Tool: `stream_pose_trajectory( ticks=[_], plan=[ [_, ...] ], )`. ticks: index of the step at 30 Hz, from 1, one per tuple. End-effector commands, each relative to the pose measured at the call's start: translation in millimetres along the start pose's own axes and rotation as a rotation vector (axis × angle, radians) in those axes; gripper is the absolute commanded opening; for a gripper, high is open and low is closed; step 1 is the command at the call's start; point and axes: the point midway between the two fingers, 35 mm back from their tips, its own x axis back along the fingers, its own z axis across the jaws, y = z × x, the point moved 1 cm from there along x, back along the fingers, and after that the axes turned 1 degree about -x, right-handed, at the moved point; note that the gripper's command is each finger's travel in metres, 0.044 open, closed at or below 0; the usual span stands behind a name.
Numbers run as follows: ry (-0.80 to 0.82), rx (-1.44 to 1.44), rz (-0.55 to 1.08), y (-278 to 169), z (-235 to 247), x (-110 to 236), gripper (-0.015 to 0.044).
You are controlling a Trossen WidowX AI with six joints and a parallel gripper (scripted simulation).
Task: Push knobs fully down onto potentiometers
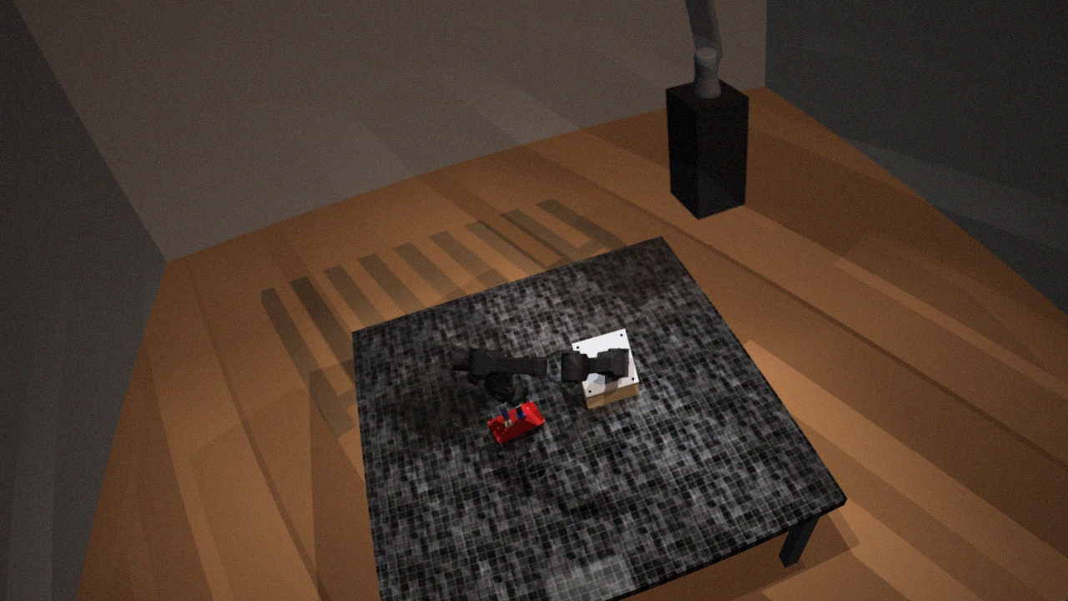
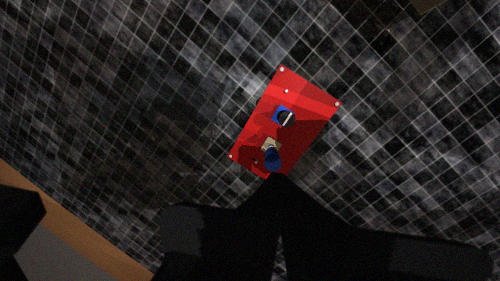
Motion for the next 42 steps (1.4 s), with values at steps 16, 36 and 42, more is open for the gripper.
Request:
stream_pose_trajectory(
  ticks=[16,36,42],
  plan=[
    [-0.004,-0.230,0.009,-7,0,-15,0.0000],
    [-0.004,-0.230,0.010,-7,0,-34,0.0000],
    [-0.004,-0.230,0.010,-7,0,-36,0.0000]
  ],
)
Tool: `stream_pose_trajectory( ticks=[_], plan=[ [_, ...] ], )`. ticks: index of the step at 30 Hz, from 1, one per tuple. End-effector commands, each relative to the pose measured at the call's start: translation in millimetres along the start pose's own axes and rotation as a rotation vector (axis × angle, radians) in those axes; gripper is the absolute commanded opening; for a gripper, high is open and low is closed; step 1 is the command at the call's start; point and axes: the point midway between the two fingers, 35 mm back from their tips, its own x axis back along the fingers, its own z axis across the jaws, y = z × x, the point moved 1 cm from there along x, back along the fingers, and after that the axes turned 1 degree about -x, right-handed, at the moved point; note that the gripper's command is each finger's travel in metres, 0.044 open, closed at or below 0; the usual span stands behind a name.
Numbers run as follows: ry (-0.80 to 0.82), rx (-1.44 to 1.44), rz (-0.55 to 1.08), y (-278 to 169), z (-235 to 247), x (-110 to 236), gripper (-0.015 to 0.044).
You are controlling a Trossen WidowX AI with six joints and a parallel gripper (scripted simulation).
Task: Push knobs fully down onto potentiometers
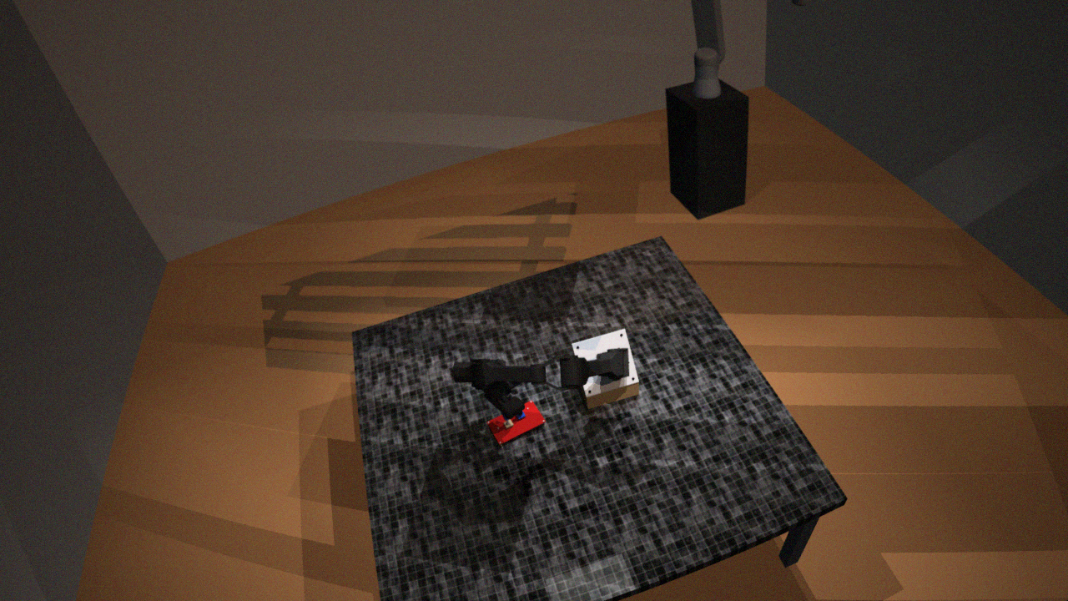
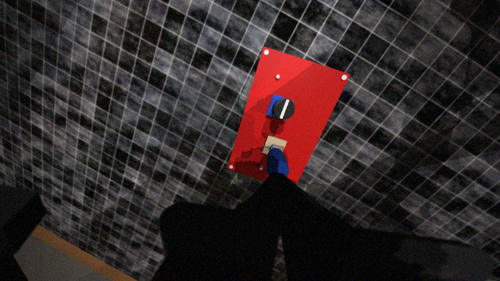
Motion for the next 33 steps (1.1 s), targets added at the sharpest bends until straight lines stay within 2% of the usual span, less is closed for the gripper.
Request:
stream_pose_trajectory(
  ticks=[1,33],
  plan=[
    [-0.010,-0.011,-0.002,2.5,-1.0,-3.9,0.0000],
    [-0.010,-0.011,-0.002,2.5,-1.0,-8.6,0.0000]
  ],
)
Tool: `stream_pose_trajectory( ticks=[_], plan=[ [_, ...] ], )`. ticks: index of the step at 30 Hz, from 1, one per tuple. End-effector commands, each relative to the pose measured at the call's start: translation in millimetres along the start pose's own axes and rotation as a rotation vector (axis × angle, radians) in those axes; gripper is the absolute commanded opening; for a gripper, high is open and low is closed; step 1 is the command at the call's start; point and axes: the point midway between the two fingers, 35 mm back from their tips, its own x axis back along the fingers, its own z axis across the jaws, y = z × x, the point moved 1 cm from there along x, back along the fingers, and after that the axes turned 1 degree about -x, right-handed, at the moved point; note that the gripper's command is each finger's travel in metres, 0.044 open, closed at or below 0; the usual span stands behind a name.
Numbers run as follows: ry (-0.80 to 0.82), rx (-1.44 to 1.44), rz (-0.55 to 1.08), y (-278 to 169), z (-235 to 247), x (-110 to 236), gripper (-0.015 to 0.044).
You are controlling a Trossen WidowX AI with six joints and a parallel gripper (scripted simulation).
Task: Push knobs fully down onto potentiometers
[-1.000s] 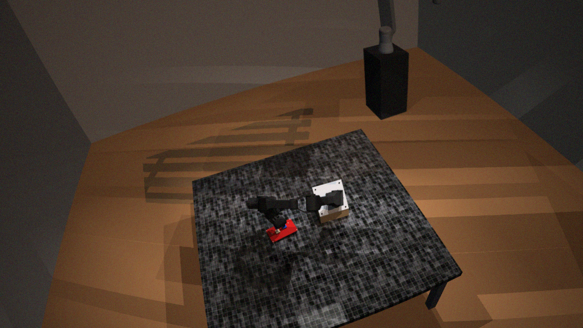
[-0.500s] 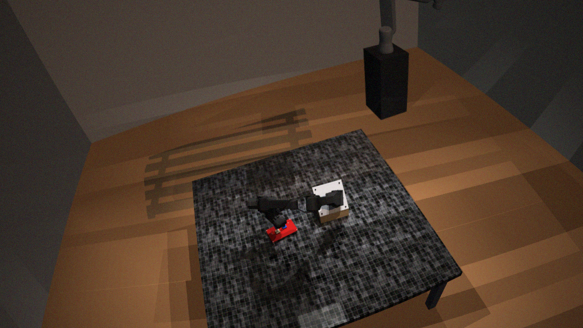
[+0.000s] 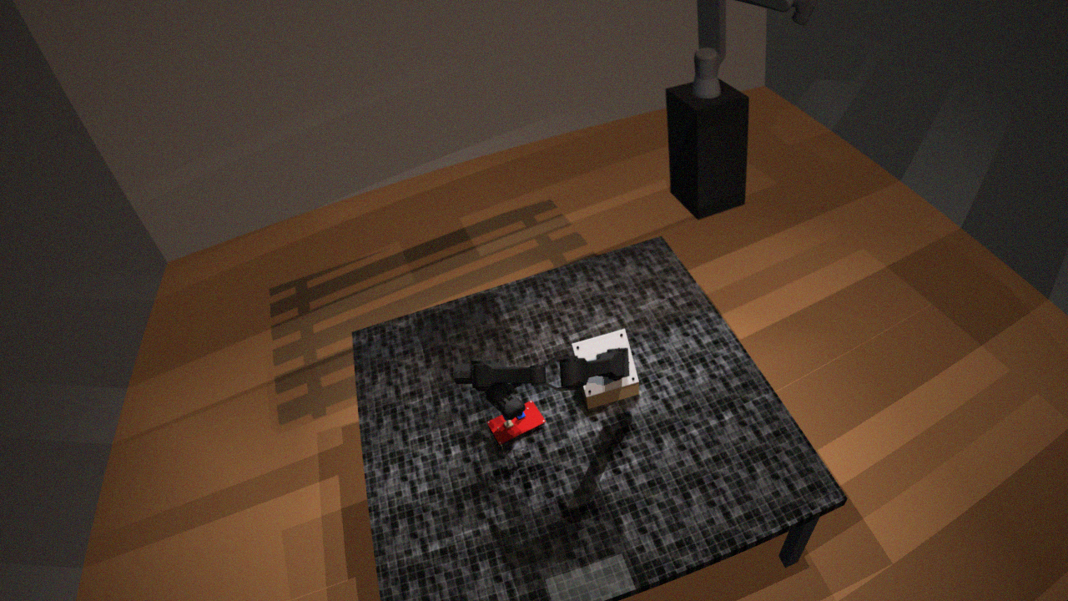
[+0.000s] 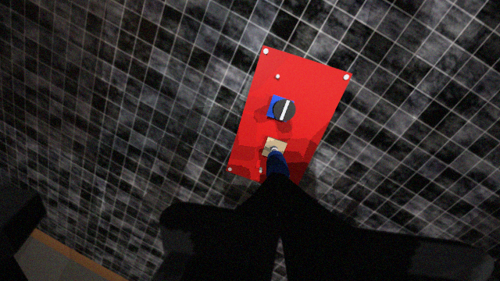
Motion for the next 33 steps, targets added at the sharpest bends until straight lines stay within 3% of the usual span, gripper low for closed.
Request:
stream_pose_trajectory(
  ticks=[1,33],
  plan=[
    [-0.008,-0.009,-0.001,1.7,-0.8,-3.1,0.0000],
    [-0.009,-0.009,-0.001,1.8,-0.9,-8.9,0.0000]
  ],
)
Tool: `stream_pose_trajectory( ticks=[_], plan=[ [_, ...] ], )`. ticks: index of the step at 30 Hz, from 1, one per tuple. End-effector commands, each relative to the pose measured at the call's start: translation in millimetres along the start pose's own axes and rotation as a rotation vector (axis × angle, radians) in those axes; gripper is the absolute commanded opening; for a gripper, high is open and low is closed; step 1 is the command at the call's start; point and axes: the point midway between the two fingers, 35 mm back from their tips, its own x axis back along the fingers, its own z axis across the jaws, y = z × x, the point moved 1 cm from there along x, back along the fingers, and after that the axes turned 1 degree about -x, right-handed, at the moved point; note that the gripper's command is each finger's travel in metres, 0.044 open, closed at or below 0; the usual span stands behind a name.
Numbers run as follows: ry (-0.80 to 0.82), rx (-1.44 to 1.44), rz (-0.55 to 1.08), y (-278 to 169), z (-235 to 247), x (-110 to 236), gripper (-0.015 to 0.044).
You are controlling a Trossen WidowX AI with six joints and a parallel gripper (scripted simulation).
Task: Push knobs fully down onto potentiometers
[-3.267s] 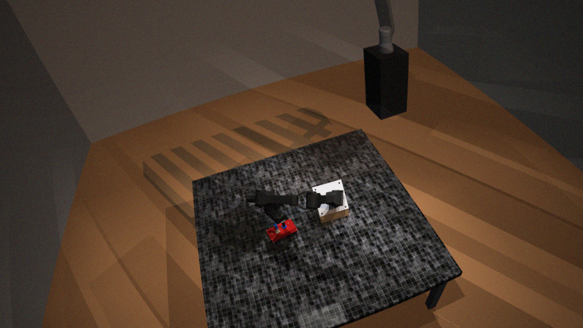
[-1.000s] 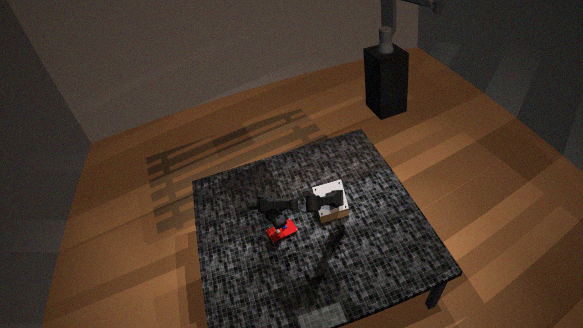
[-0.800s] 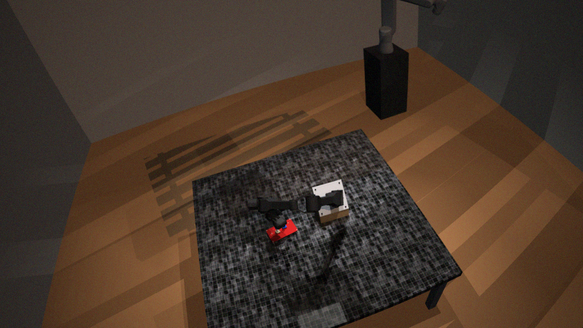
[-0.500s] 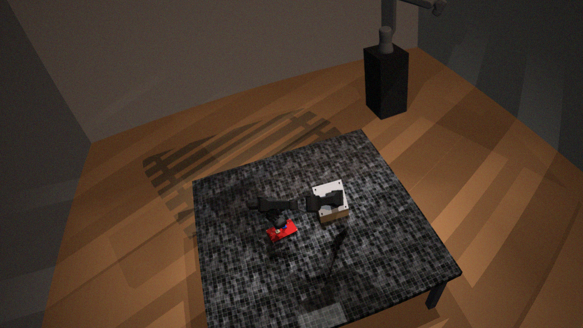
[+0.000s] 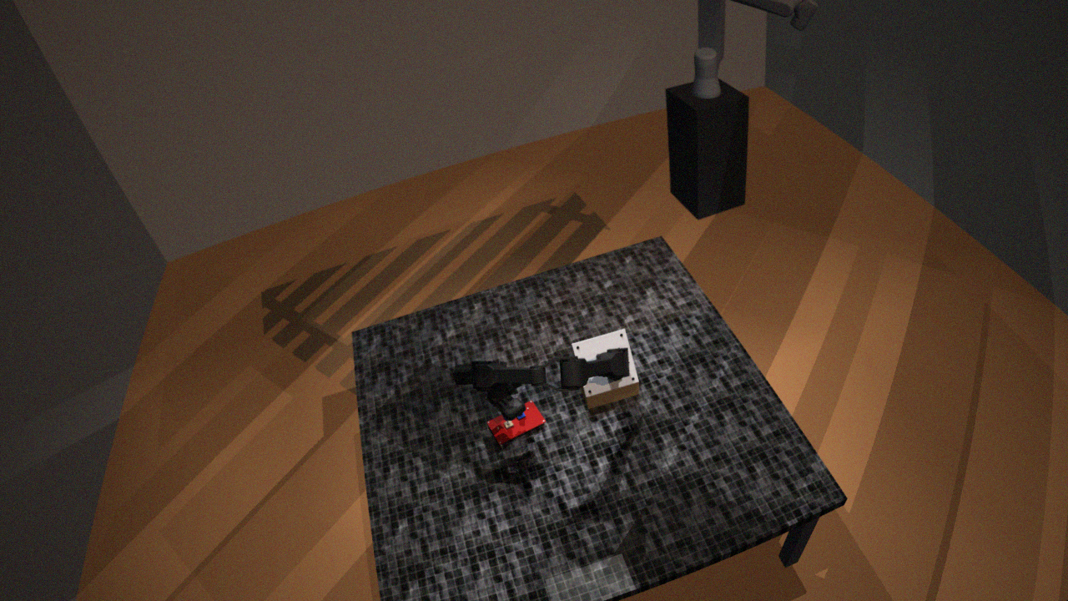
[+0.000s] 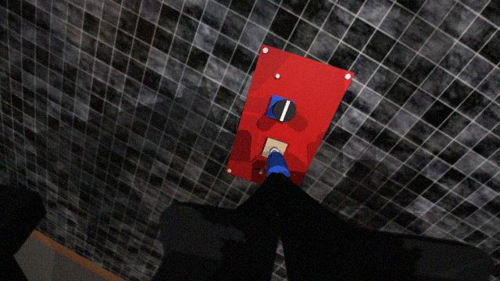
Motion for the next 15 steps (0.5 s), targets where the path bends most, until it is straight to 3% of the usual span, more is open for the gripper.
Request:
stream_pose_trajectory(
  ticks=[1,15],
  plan=[
    [-0.009,-0.004,-0.002,1.0,-1.3,-5.4,0.0000],
    [-0.009,-0.004,-0.002,1.0,-1.4,-12.3,0.0000]
  ],
)
